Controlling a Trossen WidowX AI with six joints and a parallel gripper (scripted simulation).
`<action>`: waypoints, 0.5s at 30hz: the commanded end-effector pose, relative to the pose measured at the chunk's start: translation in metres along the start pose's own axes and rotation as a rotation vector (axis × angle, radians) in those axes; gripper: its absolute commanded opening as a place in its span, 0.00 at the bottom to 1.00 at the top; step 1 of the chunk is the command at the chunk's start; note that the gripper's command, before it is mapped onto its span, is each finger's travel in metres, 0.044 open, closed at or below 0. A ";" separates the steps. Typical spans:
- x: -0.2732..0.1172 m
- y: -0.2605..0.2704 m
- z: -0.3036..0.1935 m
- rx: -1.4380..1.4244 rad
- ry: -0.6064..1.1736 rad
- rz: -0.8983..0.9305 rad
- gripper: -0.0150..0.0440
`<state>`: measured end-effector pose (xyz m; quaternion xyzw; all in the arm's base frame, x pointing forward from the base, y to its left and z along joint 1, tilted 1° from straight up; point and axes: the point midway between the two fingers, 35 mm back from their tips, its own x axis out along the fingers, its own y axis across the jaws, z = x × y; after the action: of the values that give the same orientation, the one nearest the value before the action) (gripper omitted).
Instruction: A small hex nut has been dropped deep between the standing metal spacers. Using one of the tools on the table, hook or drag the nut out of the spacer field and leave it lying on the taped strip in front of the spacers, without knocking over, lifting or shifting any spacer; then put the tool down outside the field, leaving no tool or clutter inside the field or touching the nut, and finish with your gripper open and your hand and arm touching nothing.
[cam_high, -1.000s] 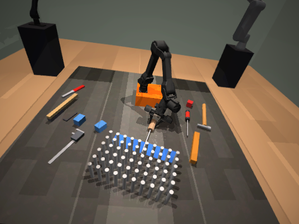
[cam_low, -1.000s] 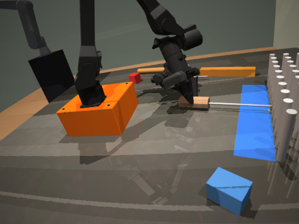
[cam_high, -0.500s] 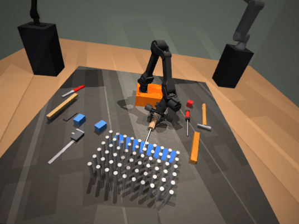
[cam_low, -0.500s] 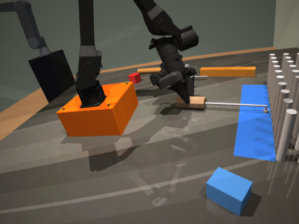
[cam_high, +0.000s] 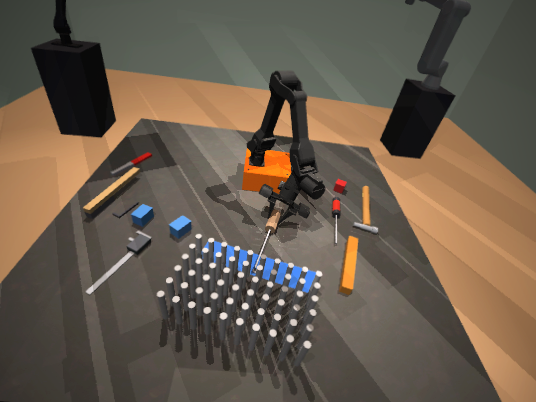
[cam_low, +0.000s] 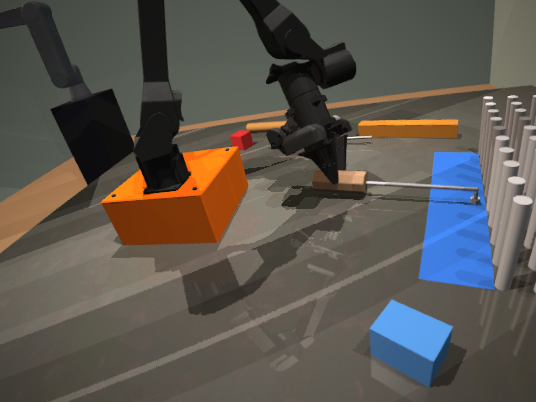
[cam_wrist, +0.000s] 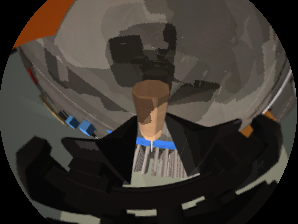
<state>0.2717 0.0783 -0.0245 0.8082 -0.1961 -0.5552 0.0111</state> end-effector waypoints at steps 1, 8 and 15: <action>-0.006 0.000 -0.006 0.006 0.011 -0.010 0.25; -0.012 0.000 -0.010 0.005 0.012 -0.012 0.25; -0.018 0.001 -0.004 0.005 0.011 -0.012 0.25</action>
<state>0.2738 0.0799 -0.0119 0.8098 -0.1938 -0.5537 0.0099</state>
